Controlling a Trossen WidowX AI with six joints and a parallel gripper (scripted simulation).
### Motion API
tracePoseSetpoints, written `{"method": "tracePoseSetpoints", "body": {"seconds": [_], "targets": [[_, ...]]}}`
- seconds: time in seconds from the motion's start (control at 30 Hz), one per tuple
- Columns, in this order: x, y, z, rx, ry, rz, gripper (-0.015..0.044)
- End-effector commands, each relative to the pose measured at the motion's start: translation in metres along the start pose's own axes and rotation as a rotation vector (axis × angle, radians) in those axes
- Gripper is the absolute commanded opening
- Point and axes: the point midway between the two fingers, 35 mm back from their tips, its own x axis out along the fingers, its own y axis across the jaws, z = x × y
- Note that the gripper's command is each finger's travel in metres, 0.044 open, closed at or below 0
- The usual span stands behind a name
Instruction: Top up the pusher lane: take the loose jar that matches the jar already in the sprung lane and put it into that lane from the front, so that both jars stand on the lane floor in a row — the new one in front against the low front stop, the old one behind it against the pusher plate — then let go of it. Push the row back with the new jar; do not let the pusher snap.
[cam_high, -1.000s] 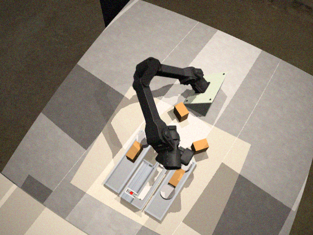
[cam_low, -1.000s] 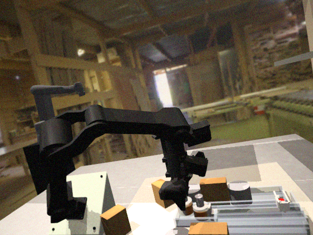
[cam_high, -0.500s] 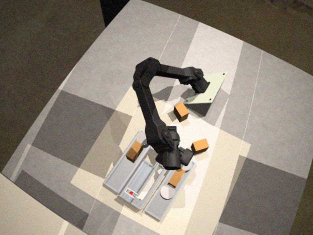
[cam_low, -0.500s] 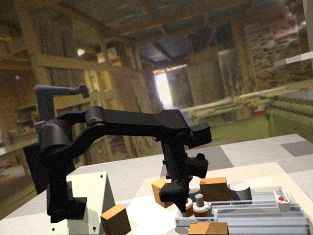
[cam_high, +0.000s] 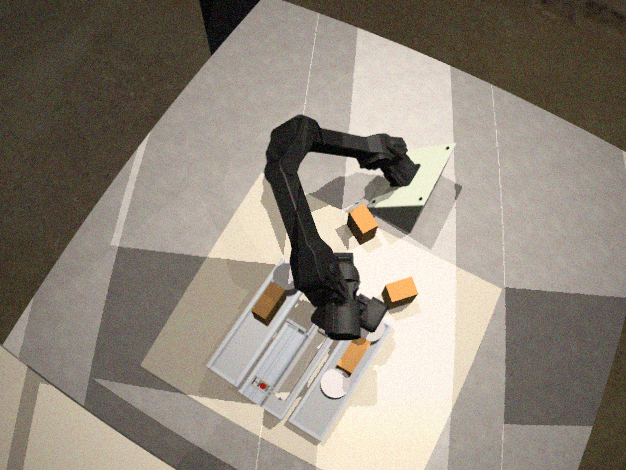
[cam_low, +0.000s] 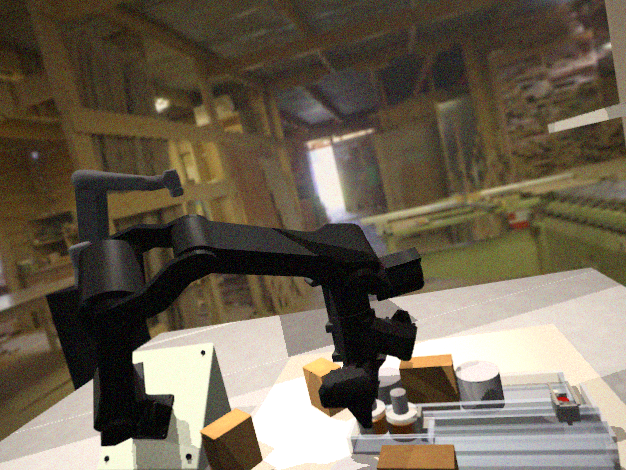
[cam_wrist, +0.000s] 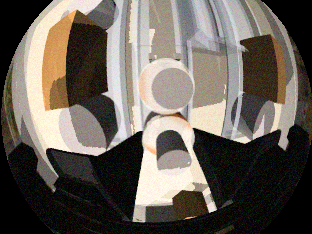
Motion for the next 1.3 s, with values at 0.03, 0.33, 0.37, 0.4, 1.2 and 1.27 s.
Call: {"method": "tracePoseSetpoints", "body": {"seconds": [0.03,0.33,0.37,0.4,1.2,1.27], "targets": [[0.0003,-0.0018,0.0047,0.009,-0.020,-0.009,0.0000],[0.0033,-0.0019,0.0041,0.009,-0.020,-0.010,0.0000],[0.0037,-0.0019,0.0041,0.009,-0.020,-0.010,0.0000],[0.0040,-0.0019,0.0040,0.009,-0.020,-0.010,0.0000],[0.0069,-0.0009,0.0001,0.009,-0.020,-0.010,0.0000],[0.0069,-0.0009,-0.0002,0.009,-0.020,-0.010,0.0000]]}}
